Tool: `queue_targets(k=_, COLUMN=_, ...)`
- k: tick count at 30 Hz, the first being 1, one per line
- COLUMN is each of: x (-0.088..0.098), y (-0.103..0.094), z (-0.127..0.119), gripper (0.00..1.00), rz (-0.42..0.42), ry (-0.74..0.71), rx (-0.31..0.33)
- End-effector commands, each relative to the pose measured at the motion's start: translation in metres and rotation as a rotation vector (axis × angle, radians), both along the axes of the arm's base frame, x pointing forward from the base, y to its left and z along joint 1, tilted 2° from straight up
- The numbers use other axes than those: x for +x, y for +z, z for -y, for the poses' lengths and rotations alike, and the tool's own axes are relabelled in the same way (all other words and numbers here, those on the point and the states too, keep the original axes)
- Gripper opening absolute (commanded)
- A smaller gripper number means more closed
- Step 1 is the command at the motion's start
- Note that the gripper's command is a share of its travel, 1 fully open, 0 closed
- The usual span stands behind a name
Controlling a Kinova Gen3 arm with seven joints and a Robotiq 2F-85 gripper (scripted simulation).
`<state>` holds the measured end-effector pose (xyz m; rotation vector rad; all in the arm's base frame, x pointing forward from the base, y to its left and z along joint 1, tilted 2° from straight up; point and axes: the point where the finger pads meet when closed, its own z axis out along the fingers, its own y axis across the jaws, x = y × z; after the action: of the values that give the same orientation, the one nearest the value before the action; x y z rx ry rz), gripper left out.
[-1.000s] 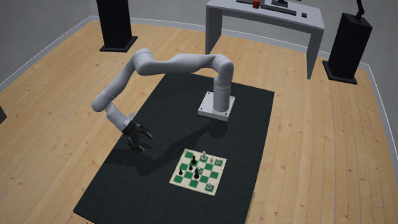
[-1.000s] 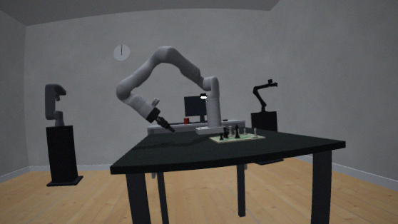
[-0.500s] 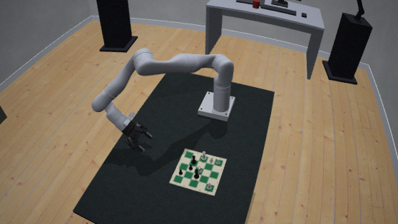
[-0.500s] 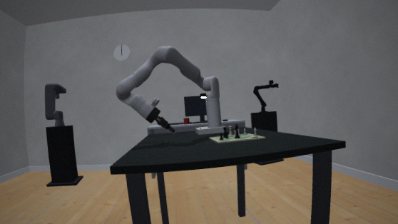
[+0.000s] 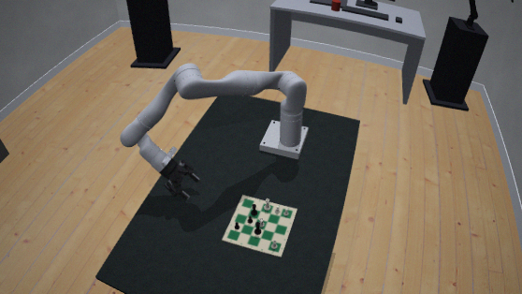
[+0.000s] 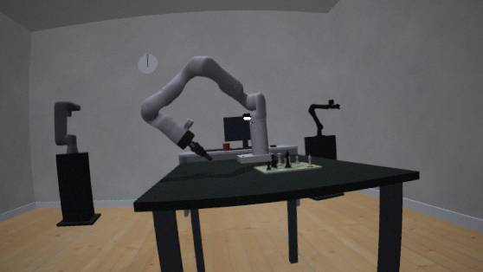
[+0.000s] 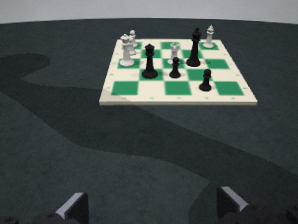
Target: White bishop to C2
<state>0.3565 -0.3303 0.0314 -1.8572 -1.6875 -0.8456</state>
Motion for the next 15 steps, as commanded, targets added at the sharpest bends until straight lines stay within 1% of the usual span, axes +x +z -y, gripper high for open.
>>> queue_targets(k=1, x=0.0004, y=0.001, z=0.0004, gripper=1.0, rz=0.001, ry=0.0, rx=-0.002)
queue_targets(k=9, x=0.0004, y=0.0015, z=0.0004, gripper=1.0, rz=0.001, ry=0.0, rx=-0.001)
queue_targets(k=13, x=0.0004, y=0.0042, z=0.0003, gripper=1.0, rz=0.001, ry=0.0, rx=-0.001)
queue_targets(k=15, x=0.0003, y=0.0101, z=0.0002, gripper=1.0, rz=0.001, ry=0.0, rx=-0.001)
